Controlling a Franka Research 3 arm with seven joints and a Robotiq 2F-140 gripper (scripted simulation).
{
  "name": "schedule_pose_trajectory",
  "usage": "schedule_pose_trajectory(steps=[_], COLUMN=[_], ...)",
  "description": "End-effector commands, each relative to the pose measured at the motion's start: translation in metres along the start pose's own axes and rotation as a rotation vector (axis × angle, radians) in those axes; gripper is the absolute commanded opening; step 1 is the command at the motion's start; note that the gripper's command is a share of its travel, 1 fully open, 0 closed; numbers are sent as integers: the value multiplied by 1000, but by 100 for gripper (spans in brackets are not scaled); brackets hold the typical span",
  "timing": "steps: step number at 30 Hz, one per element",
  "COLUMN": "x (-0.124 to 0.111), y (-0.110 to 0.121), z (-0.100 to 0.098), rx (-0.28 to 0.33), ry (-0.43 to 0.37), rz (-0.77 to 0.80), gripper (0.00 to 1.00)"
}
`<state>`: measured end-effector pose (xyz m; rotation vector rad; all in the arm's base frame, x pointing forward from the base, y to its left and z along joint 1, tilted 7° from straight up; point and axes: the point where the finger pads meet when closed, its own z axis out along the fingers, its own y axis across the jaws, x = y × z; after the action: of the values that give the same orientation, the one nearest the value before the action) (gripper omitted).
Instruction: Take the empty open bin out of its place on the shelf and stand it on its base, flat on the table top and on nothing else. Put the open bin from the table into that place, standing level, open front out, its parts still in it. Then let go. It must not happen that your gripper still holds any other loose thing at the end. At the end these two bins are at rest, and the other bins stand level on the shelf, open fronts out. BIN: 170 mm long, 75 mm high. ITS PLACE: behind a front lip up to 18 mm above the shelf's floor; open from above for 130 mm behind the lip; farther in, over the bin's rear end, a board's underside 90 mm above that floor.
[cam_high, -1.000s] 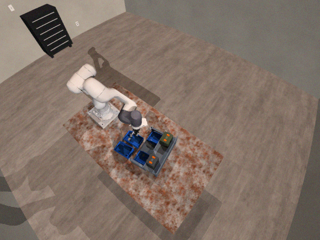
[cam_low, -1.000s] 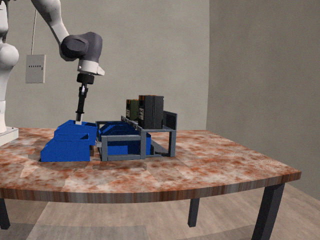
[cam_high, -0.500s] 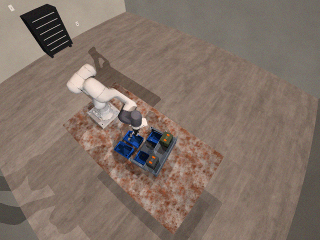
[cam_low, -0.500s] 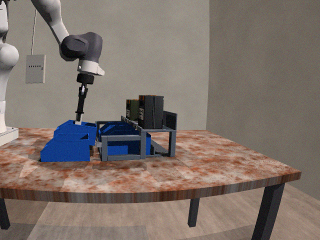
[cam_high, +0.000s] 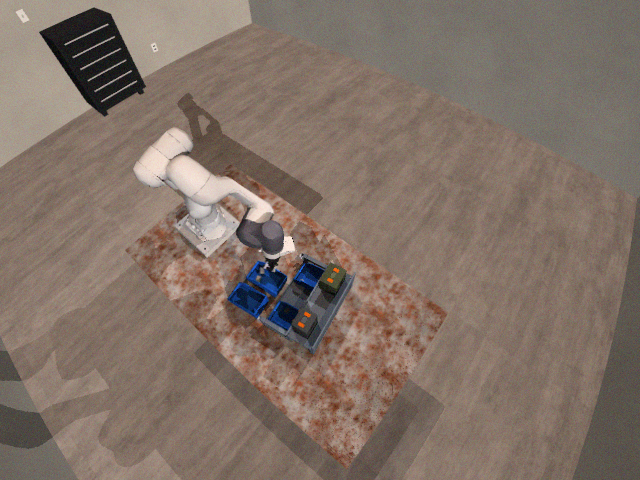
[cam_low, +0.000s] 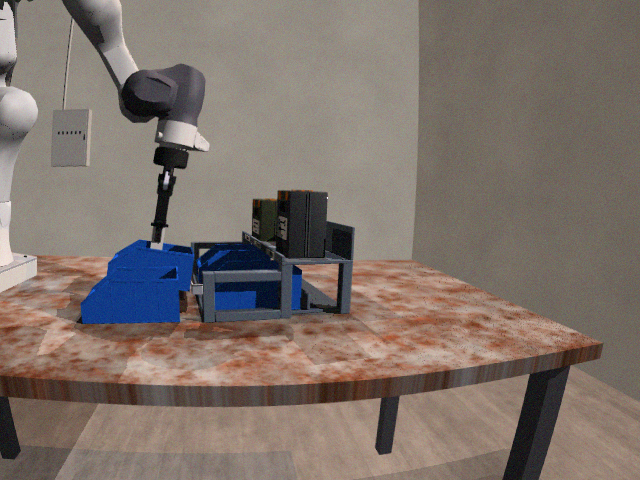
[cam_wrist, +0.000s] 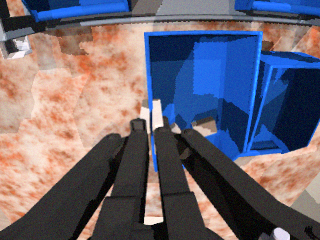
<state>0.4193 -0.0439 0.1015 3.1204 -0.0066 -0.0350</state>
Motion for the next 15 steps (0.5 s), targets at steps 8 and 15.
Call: schedule_pose_trajectory(steps=[8, 15], x=[3, 5], y=[0, 0], z=[-1, -2], rx=[2, 2], ry=[1, 1], rz=[-1, -1], gripper=[0, 0])
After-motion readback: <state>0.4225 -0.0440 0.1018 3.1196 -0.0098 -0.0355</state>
